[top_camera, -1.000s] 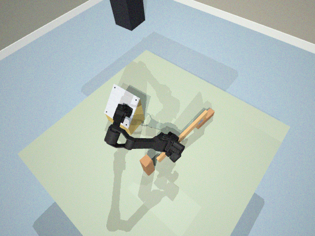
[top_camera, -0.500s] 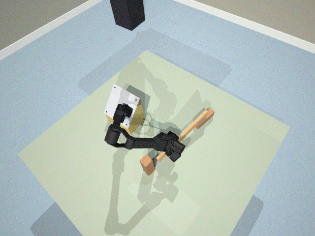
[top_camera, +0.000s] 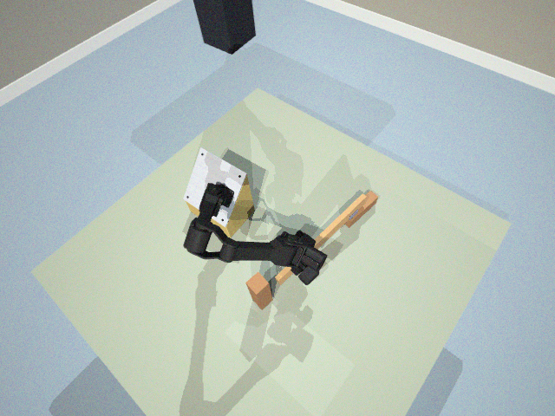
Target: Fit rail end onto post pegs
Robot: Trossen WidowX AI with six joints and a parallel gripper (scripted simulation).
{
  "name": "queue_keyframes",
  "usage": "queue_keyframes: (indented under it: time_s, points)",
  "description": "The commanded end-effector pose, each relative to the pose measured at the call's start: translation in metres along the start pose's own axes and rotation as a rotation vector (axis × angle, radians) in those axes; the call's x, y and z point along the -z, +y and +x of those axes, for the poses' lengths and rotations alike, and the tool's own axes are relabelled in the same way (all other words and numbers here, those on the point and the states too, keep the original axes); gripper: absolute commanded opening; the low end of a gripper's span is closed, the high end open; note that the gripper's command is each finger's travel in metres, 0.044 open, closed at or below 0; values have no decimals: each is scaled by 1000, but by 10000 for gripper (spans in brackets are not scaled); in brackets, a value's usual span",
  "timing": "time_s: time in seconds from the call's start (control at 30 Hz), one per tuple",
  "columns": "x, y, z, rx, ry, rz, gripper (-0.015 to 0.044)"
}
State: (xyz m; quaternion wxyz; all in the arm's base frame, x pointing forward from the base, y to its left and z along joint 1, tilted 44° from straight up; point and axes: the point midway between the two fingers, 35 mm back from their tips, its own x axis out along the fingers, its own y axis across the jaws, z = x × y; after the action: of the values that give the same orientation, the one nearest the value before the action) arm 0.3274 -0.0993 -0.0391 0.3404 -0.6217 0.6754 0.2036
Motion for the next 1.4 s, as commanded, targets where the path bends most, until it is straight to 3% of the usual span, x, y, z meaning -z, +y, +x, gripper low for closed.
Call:
queue_keyframes:
  time_s: [0.0, 1.37]
  points:
    - [0, -2, -6, 10, -7, 1, 0]
    - [0, -3, -27, 10, -8, 1, 0]
